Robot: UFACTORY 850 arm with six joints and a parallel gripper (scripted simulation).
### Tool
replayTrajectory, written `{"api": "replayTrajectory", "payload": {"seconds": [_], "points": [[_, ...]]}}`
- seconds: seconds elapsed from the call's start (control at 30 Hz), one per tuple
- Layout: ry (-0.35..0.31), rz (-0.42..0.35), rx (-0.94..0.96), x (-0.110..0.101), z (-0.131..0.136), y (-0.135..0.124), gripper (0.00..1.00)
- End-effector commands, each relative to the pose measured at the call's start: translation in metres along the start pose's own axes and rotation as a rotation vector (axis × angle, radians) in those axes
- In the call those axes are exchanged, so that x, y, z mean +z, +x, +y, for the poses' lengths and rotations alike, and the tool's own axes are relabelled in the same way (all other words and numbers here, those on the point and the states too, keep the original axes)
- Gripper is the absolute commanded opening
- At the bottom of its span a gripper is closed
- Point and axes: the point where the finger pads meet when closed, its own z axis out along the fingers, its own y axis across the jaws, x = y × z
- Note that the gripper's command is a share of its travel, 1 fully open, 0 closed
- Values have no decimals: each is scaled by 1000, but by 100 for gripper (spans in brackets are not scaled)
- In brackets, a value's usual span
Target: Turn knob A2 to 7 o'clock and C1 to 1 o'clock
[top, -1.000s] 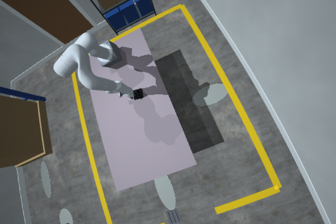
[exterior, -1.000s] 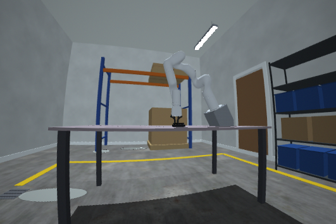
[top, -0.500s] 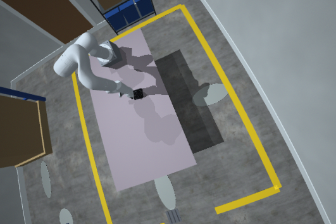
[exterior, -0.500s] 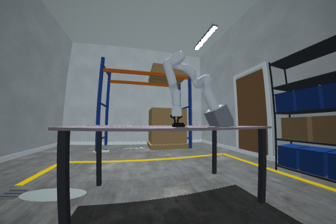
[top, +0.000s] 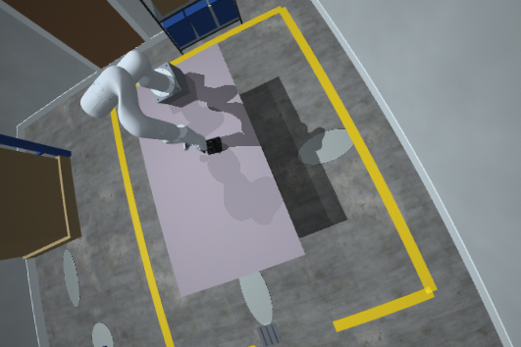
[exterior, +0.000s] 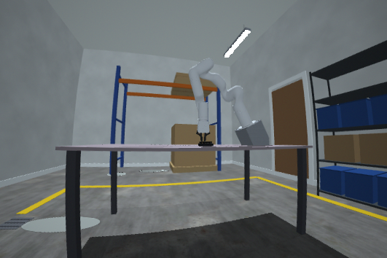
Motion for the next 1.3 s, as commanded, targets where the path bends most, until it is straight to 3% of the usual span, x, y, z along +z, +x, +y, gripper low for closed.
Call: {"api": "replayTrajectory", "payload": {"seconds": [0.0, 0.37, 0.97, 1.27], "points": [[1, 0, 0, -12, -1, 0, 19], [1, 0, 0, -27, -1, 0, 19], [1, 0, 6, -28, -1, 0, 19], [1, 0, 136, -29, -1, 0, 19]]}}
